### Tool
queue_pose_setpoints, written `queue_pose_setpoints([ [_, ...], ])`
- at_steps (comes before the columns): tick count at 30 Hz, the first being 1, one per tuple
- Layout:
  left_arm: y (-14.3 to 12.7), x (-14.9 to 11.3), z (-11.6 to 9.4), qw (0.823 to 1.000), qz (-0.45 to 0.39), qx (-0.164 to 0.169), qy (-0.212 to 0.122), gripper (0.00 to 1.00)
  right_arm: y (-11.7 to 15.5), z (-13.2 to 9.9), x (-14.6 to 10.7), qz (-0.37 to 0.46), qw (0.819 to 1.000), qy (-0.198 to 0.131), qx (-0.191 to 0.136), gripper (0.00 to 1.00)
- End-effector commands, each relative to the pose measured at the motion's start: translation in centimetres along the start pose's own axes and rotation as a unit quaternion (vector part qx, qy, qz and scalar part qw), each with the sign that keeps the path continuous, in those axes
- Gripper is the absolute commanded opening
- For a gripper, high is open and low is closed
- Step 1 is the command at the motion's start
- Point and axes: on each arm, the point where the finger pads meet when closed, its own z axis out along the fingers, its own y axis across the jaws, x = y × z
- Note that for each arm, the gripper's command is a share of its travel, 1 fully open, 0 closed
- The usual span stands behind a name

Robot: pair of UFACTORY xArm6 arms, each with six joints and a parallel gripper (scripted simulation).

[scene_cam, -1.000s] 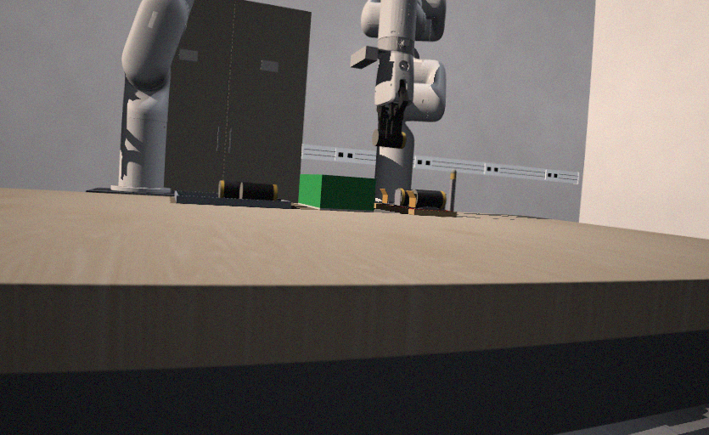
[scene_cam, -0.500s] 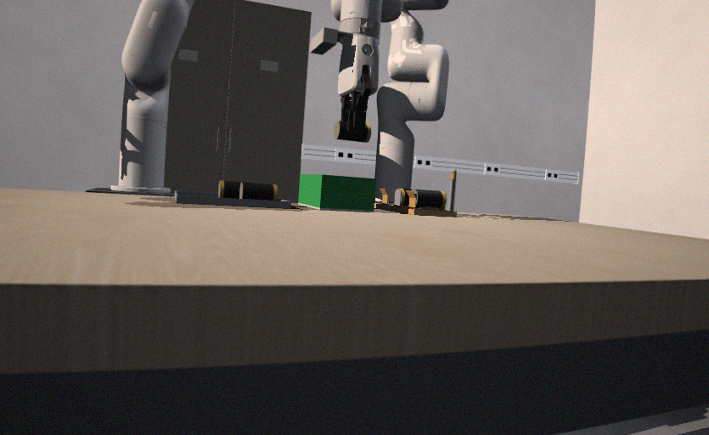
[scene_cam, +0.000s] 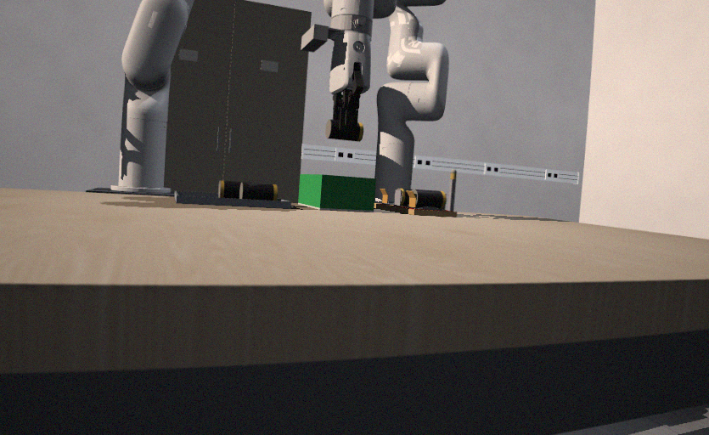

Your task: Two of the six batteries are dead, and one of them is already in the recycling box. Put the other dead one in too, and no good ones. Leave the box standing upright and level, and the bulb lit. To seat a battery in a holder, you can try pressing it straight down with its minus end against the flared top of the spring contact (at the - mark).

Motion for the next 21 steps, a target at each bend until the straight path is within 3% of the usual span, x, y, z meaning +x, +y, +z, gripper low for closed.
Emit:
queue_pose_setpoints([
  [1, -0.3, 0.3, -0.5, 1.000, -0.007, 0.006, 0.007, 0.28, 0.0, -0.6, 0.3, -0.004, 1.000, 0.009, -0.002, 1.00],
  [15, -0.3, 0.3, -0.5, 1.000, -0.011, 0.005, 0.007, 0.28, 0.0, -0.6, 0.3, -0.004, 1.000, 0.009, -0.002, 1.00],
  [21, -0.4, 0.3, 4.8, 1.000, -0.011, 0.006, 0.006, 0.28, 0.0, -0.6, 0.3, -0.004, 1.000, 0.009, -0.002, 1.00],
])
